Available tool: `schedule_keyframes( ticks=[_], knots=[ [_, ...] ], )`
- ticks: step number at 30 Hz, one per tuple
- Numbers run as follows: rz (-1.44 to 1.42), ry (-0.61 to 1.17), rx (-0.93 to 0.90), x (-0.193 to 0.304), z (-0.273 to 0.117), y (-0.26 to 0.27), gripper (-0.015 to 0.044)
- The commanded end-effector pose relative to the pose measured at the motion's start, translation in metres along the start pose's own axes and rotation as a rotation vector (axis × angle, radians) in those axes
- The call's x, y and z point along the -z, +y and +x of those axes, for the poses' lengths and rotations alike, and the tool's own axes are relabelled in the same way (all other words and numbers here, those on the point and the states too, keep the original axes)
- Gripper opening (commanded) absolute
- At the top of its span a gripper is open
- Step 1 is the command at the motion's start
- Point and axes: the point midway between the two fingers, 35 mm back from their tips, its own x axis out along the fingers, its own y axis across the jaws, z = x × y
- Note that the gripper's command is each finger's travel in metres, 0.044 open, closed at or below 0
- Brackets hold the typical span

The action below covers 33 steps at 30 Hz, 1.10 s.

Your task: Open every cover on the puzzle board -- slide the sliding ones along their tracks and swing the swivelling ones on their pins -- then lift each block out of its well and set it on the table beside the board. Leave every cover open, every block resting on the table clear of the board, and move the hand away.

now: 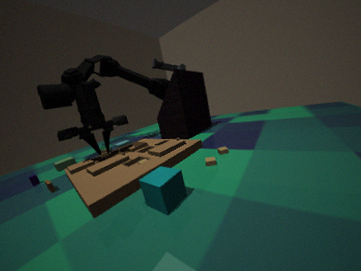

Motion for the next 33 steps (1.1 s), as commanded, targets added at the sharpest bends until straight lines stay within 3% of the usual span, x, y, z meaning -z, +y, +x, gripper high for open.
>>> schedule_keyframes(
  ticks=[1,33],
  knots=[
    [0.008,0.003,-0.004,0.0,-0.007,0.002,0.008],
    [0.005,0.003,-0.004,0.0,-0.067,0.001,0.008]
  ],
)
